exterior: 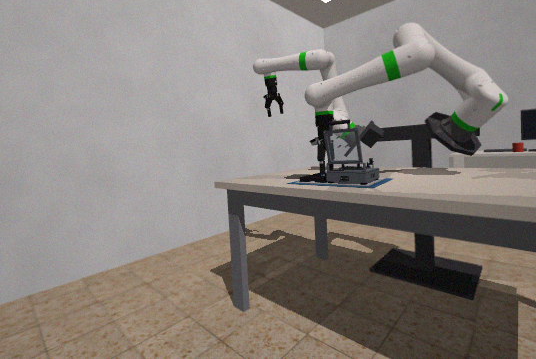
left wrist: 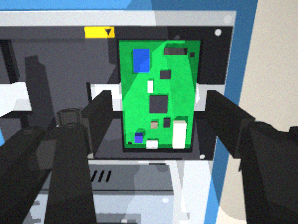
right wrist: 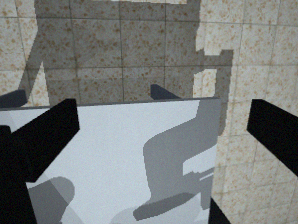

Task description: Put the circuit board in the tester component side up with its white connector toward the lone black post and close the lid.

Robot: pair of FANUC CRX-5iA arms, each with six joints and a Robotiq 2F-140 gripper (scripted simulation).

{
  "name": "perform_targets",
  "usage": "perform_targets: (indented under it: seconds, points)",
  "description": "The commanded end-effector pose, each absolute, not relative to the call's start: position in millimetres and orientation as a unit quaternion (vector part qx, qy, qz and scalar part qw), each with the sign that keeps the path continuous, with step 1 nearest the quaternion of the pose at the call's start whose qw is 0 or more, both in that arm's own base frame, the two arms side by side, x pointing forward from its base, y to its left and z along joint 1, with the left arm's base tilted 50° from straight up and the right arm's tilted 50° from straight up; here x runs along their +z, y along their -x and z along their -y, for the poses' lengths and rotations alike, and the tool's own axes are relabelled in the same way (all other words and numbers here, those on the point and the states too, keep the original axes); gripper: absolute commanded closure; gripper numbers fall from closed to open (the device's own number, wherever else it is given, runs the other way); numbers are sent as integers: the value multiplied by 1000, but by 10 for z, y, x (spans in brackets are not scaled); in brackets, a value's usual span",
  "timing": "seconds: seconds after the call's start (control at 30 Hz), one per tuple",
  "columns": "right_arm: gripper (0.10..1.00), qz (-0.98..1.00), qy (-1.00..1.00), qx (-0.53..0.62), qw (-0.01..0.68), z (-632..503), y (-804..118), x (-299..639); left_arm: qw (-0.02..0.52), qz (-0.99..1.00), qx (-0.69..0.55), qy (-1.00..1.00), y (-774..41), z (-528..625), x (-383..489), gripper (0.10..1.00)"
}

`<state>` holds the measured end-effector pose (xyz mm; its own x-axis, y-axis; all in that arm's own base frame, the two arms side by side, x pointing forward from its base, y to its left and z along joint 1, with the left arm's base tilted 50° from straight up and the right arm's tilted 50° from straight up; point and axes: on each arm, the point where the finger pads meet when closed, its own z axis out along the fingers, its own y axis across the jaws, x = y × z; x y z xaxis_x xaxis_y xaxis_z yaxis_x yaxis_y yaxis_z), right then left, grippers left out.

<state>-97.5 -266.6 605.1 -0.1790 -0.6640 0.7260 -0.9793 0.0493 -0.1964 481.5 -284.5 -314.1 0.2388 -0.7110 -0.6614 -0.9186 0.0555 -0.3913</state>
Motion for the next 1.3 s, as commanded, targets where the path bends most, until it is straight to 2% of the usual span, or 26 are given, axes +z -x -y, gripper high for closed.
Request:
perform_targets:
  seconds: [0.0, 1.27]
  points:
    - [98, 687, -597, 344, 231, 2659, 981, 6060, 404, -604, 127, 675, -4814, 2857, -3136, 475]
    - [98, 687, -597, 344, 231, 2659, 981, 6060, 404, -604, 127, 675, -4826, 2831, -3160, 475]
